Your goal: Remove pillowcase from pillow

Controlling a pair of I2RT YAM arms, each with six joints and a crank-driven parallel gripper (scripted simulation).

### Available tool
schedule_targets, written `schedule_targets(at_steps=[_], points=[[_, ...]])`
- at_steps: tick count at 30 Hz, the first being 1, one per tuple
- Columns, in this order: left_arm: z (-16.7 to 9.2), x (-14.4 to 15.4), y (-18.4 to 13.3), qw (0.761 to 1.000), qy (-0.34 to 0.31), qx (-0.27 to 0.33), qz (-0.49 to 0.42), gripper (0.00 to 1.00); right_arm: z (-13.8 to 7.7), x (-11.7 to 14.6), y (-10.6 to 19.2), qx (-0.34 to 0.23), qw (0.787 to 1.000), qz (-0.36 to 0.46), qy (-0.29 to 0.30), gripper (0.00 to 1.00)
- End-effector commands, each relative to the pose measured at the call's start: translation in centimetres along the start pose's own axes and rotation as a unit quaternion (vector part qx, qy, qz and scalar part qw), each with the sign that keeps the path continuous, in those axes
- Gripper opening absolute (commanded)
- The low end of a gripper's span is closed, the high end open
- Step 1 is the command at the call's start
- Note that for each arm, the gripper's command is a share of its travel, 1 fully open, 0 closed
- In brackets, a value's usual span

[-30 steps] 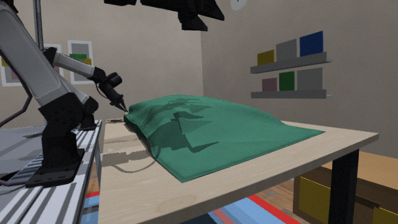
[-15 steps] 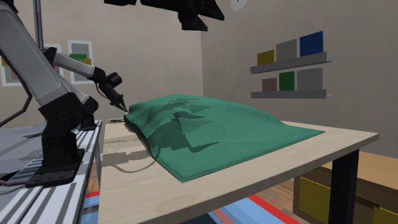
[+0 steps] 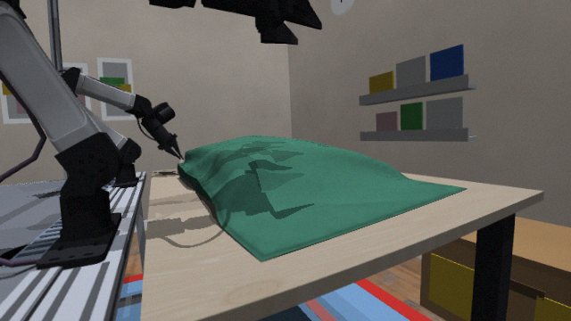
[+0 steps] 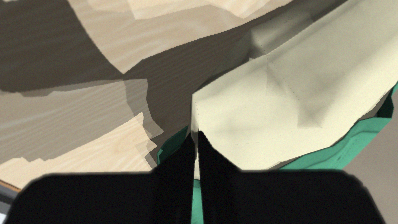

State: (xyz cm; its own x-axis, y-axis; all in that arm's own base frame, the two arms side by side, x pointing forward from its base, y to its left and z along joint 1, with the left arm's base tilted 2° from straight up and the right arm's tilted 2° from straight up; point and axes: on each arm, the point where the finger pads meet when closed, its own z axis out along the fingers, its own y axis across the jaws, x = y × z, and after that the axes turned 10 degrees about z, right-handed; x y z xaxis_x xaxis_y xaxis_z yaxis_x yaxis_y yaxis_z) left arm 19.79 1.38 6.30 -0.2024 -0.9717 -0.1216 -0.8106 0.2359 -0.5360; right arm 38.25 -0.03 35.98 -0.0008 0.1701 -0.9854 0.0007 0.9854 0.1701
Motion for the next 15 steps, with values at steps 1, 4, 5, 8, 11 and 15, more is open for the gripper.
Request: schedule_targets(at_steps=[1,4,5,8,11,15], points=[[-1.1,-0.5,-1.3,1.000,-0.009,0.011,0.008,0.01,-0.3,0.3,0.4,-0.007,1.000,0.001,0.008,1.00],[-1.3,-0.6,-1.5,1.000,-0.011,0.013,0.009,0.01,-0.3,0.3,0.4,-0.007,1.000,0.001,0.008,1.00],[-1.3,-0.5,-1.5,1.000,-0.007,0.010,0.010,0.01,-0.3,0.3,0.4,-0.007,1.000,0.001,0.008,1.00],[-1.6,-0.7,-1.7,1.000,-0.010,0.011,0.007,0.01,-0.3,0.3,0.4,-0.007,1.000,0.001,0.008,1.00],[-1.7,-0.7,-1.8,1.000,-0.011,0.014,0.008,0.01,-0.3,0.3,0.4,-0.007,1.000,0.001,0.008,1.00],[-2.2,-0.8,-2.1,1.000,-0.014,0.016,0.008,0.01,-0.3,0.3,0.4,-0.007,1.000,0.001,0.008,1.00]])
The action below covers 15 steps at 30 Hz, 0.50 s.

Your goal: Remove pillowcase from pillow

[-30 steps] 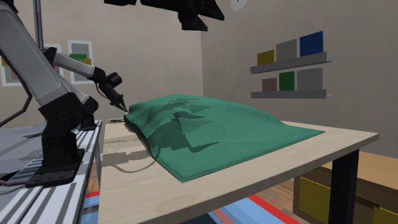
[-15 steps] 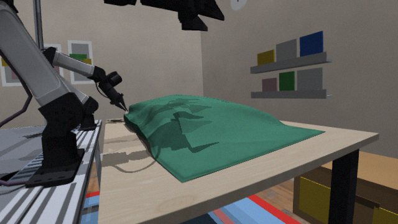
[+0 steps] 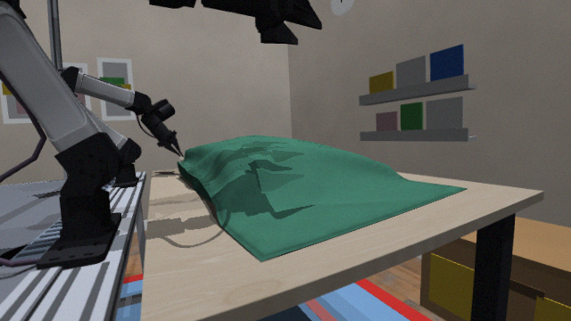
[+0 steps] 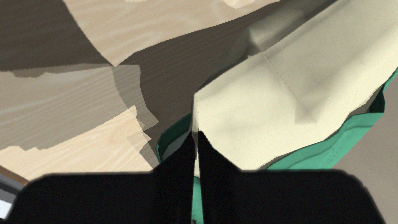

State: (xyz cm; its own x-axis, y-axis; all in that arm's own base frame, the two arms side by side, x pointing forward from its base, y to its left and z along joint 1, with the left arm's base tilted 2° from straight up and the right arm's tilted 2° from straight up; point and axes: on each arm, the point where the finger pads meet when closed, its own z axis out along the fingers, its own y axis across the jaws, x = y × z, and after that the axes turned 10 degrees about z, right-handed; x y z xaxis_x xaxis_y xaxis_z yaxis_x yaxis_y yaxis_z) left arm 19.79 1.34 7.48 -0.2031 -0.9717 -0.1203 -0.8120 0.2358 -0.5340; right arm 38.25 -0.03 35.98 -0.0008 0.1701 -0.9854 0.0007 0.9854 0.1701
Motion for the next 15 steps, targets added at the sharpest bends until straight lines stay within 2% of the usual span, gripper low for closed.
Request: schedule_targets(at_steps=[1,15], points=[[-1.35,-0.61,-1.59,1.000,-0.014,0.019,0.010,0.01,-0.28,0.27,0.42,-0.007,1.000,0.001,0.008,1.00],[-2.22,-0.76,-2.20,1.000,-0.013,0.017,0.006,0.01,-0.28,0.27,0.42,-0.007,1.000,0.001,0.008,1.00]])
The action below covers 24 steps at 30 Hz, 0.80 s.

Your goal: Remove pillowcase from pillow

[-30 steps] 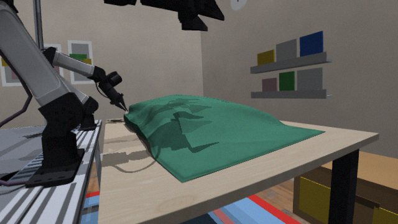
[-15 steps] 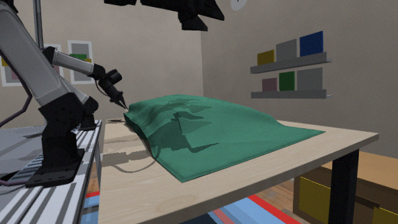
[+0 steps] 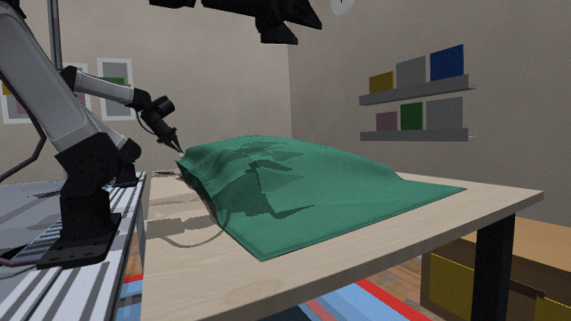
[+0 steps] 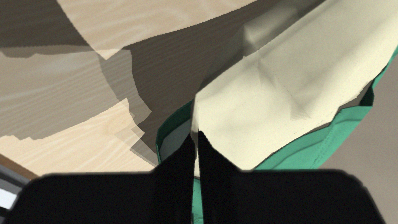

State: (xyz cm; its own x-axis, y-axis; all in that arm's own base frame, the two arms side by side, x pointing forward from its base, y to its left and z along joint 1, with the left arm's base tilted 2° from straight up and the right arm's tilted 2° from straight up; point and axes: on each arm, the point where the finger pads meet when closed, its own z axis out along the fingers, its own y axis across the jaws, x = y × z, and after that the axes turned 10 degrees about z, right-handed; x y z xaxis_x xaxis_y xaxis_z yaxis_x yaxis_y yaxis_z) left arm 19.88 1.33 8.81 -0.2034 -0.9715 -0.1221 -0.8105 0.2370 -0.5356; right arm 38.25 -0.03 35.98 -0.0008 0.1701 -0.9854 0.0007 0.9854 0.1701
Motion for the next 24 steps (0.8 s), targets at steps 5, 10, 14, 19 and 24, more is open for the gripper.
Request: schedule_targets(at_steps=[5,10,14,19,24], points=[[-1.3,-0.6,-1.6,1.000,-0.009,0.011,0.005,0.01,-0.3,0.3,0.4,-0.007,1.000,0.001,0.008,1.00],[-2.0,-0.9,-2.0,1.000,-0.016,0.017,0.006,0.01,-0.3,0.3,0.4,-0.007,1.000,0.001,0.008,1.00],[-2.0,-0.8,-2.1,1.000,-0.013,0.014,0.004,0.01,-0.3,0.3,0.4,-0.007,1.000,0.001,0.008,1.00],[-2.3,-1.2,-2.3,1.000,-0.020,0.019,0.005,0.01,-0.3,0.3,0.4,-0.007,1.000,0.001,0.008,1.00],[-2.4,-1.3,-2.3,1.000,-0.024,0.020,0.001,0.01,-0.3,0.3,0.4,-0.007,1.000,0.001,0.008,1.00]])
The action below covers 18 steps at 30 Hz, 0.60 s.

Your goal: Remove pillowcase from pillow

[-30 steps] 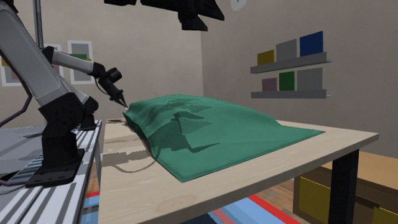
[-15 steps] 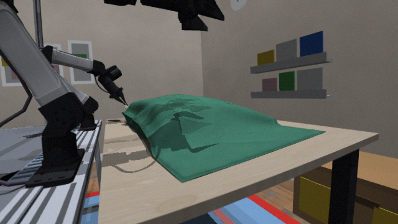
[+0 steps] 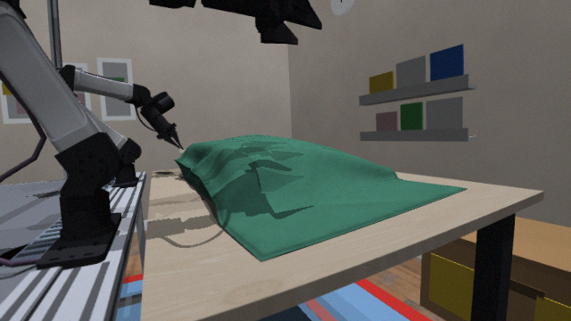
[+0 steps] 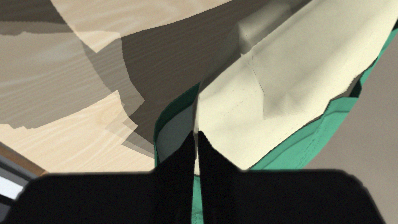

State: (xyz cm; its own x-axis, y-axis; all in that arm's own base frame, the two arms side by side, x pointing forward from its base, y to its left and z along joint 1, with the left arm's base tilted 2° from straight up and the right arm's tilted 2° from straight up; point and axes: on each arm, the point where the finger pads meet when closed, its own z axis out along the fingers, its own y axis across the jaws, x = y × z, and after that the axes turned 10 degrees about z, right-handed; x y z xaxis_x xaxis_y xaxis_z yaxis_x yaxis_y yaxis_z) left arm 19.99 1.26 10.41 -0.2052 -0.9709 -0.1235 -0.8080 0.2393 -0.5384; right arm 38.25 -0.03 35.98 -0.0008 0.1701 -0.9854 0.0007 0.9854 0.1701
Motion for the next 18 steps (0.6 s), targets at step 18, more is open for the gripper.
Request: schedule_targets(at_steps=[18], points=[[-1.1,-4.8,-0.1,1.000,-0.021,0.014,0.009,0.01,-0.3,0.3,0.4,-0.007,1.000,0.001,0.008,1.00]])
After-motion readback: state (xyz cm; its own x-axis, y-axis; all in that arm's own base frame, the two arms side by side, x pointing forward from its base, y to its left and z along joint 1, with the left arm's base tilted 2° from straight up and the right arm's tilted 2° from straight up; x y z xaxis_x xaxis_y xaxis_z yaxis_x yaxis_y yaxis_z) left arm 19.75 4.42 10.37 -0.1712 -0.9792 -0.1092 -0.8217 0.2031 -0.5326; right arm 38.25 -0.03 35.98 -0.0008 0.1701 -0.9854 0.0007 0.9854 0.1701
